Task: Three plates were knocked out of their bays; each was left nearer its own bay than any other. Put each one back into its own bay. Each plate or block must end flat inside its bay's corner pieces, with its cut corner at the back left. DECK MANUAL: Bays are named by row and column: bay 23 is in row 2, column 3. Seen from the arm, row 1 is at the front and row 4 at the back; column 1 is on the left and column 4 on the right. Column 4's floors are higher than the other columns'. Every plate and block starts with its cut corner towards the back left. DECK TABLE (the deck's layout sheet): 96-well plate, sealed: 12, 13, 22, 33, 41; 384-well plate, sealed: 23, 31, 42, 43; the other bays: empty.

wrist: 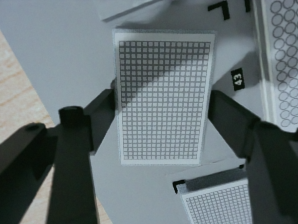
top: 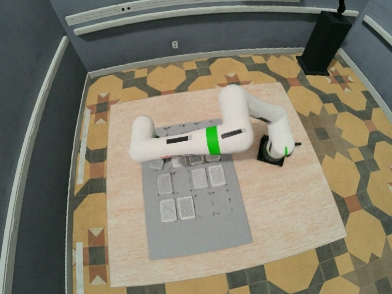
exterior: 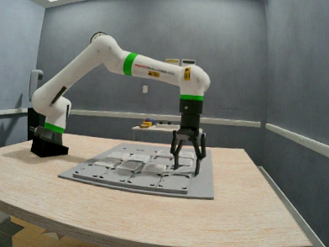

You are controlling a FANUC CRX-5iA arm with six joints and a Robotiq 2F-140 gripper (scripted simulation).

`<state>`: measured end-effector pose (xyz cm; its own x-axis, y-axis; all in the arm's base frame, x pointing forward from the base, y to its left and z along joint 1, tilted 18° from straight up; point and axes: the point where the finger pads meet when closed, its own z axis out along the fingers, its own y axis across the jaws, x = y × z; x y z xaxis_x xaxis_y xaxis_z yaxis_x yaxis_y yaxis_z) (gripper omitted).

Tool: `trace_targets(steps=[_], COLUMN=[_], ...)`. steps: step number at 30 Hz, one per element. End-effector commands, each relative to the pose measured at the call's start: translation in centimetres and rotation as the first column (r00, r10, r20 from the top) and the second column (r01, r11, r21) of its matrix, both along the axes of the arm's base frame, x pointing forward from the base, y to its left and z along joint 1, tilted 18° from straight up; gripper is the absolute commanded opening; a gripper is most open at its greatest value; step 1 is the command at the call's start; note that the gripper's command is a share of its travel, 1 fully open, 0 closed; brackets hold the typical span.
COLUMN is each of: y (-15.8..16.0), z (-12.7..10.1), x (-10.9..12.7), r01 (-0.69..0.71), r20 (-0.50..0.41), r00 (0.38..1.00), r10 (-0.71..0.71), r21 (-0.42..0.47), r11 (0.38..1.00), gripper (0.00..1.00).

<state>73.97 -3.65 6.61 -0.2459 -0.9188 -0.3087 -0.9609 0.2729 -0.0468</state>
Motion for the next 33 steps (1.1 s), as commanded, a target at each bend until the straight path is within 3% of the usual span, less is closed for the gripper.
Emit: trace_targets(steps=[1,33], y=[-0.08,-0.08], z=[0.18,0.18], x=[0.06,0.06], r01=[0.001,0.001], r20=[0.003,0.003], r00=[1.0,1.0], r10=[-0.001,-0.001], r21=[-0.001,-0.001], r11=[1.0,1.0], gripper=[0.63,0.6])
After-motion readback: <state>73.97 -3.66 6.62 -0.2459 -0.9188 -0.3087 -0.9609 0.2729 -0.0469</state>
